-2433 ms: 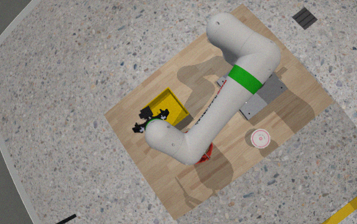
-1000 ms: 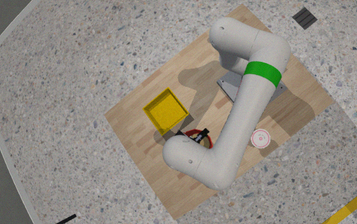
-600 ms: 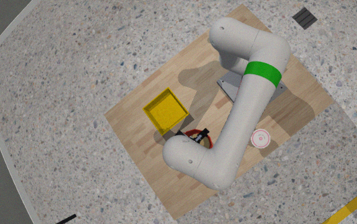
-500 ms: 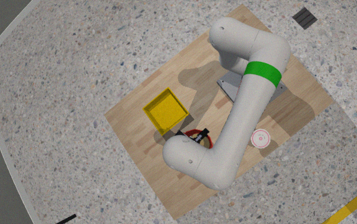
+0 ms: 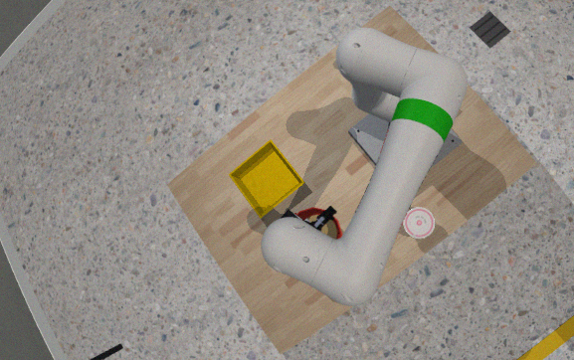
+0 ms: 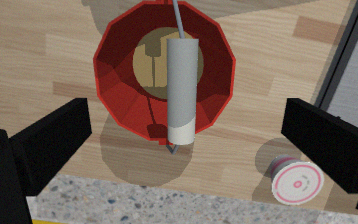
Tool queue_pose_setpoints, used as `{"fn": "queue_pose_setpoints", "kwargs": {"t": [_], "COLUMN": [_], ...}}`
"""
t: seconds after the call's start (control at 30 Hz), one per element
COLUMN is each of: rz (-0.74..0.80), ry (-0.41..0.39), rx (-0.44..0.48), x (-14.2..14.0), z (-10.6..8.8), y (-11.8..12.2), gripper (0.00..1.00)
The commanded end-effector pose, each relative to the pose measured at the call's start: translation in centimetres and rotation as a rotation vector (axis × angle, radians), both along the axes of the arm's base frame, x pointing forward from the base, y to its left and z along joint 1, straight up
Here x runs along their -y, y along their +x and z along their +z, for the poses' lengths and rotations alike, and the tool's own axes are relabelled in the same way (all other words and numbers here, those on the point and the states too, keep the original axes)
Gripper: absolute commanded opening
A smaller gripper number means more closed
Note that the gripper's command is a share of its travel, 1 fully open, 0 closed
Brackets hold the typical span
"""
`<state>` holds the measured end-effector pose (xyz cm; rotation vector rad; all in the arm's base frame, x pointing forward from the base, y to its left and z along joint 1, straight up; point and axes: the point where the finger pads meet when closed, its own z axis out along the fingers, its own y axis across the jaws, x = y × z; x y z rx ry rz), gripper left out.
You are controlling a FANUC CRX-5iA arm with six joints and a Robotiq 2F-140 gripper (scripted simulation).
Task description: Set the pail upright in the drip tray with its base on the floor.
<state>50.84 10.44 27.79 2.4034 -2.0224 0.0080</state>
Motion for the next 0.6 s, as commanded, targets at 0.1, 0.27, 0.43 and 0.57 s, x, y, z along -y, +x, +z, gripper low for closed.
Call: {"fn": "queue_pose_setpoints", "kwargs": {"t": [0.1,0.27,0.43,0.57], "rz": [-0.004,-0.005,-0.005,-0.005], "ry": [0.001,0.002,0.002,0.002], "rx": [0.003,0.003,0.003,0.003], "x": [0.0,0.0,0.0,0.0], "z": [-0.2,-0.8,-1.3,-2.1], "y": [0.0,0.0,0.1,0.1], "gripper": [1.0,1.0,1.0,1.0]}}
